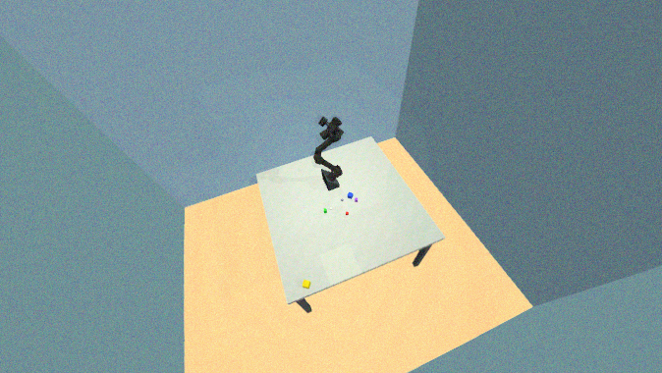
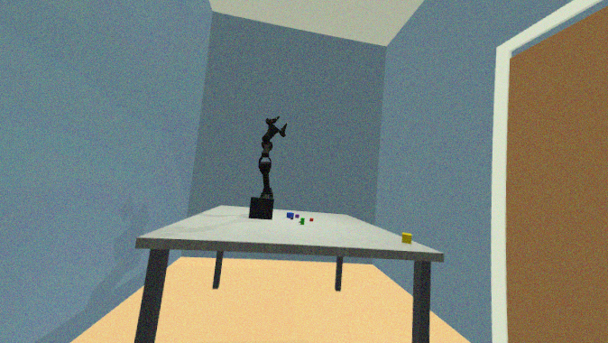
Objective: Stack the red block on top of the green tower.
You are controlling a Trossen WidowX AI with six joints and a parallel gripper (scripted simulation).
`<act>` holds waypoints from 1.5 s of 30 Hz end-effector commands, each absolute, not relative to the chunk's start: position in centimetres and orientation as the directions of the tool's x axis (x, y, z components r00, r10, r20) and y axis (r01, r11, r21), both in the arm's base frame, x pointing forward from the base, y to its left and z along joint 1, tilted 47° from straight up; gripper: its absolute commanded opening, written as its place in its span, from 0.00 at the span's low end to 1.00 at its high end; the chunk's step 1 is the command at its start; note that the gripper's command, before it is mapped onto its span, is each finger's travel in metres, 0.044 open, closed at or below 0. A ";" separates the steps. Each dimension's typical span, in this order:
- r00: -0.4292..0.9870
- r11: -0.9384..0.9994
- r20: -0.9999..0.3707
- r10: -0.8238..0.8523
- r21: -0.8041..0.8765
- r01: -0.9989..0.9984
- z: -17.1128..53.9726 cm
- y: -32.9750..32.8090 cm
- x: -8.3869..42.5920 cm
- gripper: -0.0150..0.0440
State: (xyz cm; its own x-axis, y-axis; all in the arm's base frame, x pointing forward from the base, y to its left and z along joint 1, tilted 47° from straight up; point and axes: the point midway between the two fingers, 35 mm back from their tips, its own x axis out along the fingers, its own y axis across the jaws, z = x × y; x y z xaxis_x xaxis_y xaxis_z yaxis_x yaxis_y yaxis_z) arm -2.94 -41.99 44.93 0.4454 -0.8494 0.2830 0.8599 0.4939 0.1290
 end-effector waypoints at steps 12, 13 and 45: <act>0.266 0.417 0.596 -0.758 0.129 0.900 56.1 -31.6 -6.3 1.00; 0.254 0.418 0.625 -0.738 0.128 0.899 57.1 -30.2 -6.3 1.00; 0.708 0.475 0.668 0.228 -0.711 0.518 61.3 9.7 22.6 1.00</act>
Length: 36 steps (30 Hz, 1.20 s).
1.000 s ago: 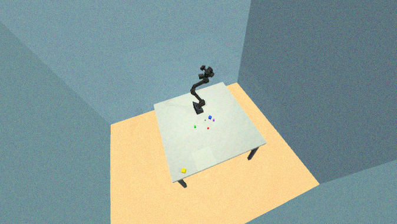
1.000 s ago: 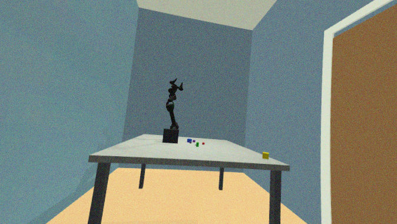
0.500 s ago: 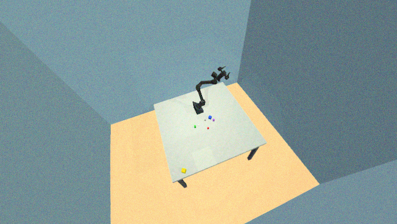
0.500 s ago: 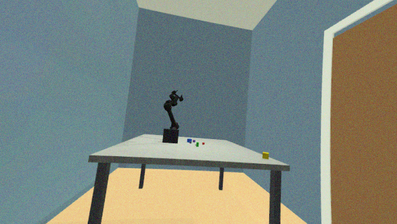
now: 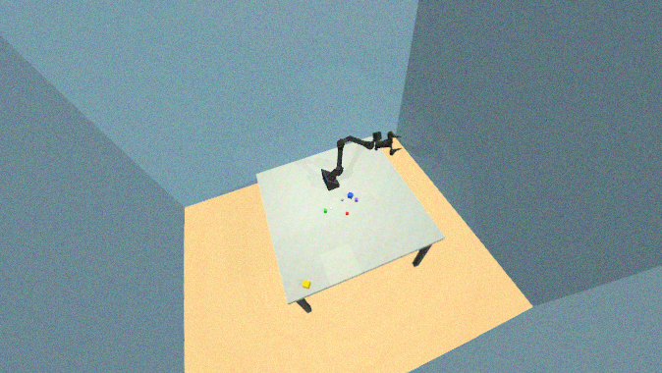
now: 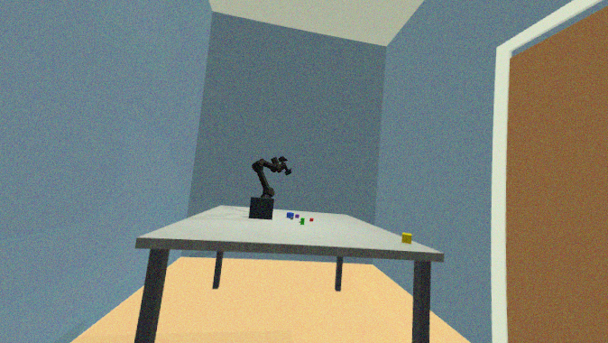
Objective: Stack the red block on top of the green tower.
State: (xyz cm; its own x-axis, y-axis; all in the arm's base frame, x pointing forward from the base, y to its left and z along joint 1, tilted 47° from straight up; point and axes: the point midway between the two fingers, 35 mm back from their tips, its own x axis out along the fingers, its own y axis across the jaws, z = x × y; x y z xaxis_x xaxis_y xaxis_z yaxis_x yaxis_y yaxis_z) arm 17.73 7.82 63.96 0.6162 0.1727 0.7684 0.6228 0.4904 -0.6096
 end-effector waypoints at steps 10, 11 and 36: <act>0.919 0.480 0.248 0.308 -0.874 0.075 49.6 11.3 36.1 1.00; 0.930 0.489 0.198 0.311 -0.872 0.022 48.1 11.2 37.2 1.00; 0.600 0.903 -0.726 0.336 0.067 -0.424 15.1 -0.1 44.7 1.00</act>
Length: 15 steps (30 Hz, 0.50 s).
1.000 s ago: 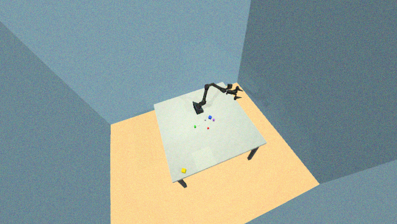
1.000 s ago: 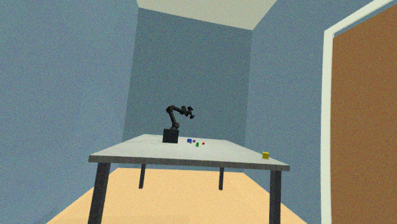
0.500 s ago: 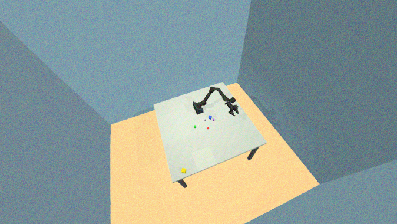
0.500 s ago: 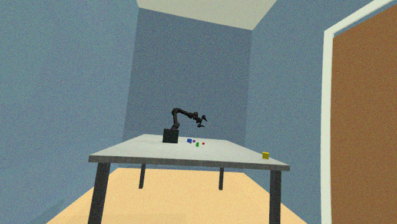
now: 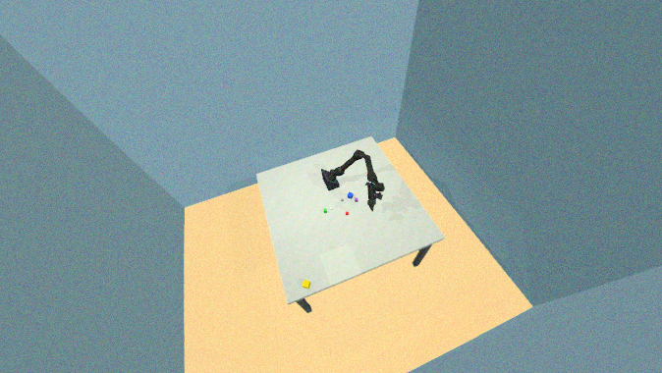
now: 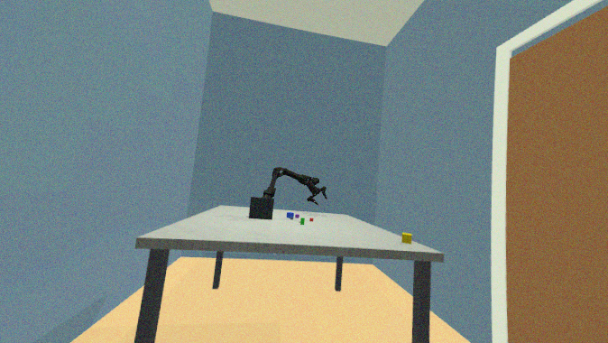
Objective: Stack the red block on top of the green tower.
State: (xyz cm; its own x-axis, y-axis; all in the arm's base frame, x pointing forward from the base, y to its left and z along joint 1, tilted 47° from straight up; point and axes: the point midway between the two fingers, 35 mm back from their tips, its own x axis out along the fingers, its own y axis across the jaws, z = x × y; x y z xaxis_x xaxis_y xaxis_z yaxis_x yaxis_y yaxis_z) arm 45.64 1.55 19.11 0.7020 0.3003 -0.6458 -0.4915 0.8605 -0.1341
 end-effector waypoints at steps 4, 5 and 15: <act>0.463 0.915 -0.792 0.397 0.305 -0.262 10.4 -2.0 42.9 1.00; 0.430 0.910 -0.802 0.415 0.359 -0.210 9.4 -2.5 42.3 1.00; 0.171 0.620 -0.739 0.652 0.649 0.442 2.0 -5.1 36.1 1.00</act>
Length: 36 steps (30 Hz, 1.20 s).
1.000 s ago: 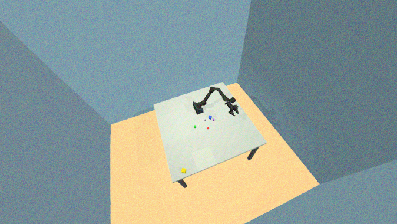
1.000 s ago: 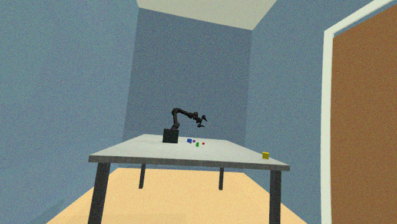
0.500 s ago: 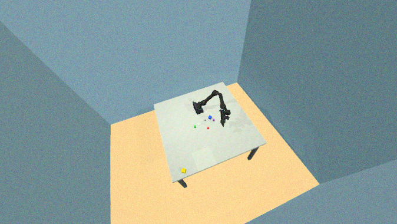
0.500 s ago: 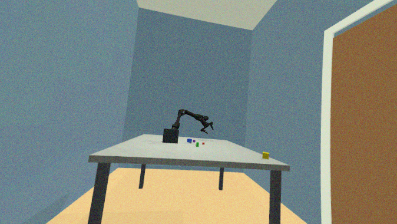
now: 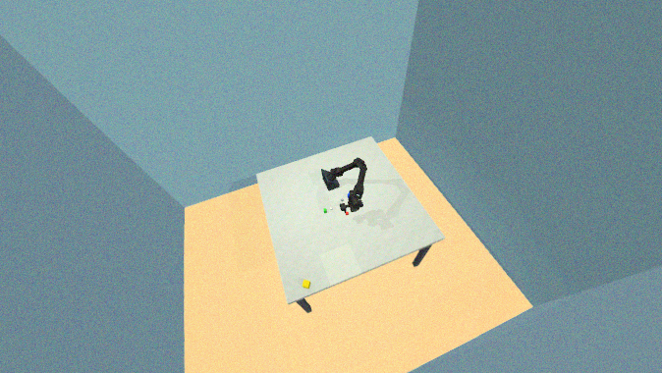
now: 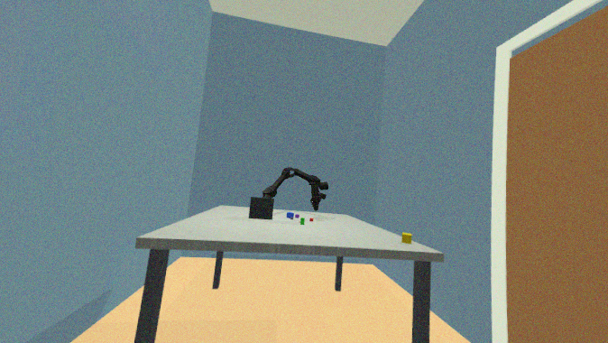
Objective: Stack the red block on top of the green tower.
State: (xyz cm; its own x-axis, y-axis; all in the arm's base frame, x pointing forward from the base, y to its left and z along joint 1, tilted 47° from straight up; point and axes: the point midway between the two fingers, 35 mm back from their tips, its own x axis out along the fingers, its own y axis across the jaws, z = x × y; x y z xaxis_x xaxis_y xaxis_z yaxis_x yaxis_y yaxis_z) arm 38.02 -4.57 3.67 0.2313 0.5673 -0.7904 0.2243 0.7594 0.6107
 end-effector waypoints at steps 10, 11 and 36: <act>0.140 0.495 -0.688 0.712 0.633 0.595 1.2 -5.2 34.7 1.00; 0.140 0.495 -0.688 0.712 0.633 0.595 1.2 -5.2 34.7 1.00; 0.140 0.493 -0.687 0.713 0.634 0.595 -2.0 -1.6 35.5 1.00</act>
State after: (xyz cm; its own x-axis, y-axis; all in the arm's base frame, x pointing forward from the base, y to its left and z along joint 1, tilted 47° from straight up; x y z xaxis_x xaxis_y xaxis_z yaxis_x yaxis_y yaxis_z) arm 35.54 -2.25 -1.61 0.1455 0.7079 -0.6912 0.5922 0.4974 0.6340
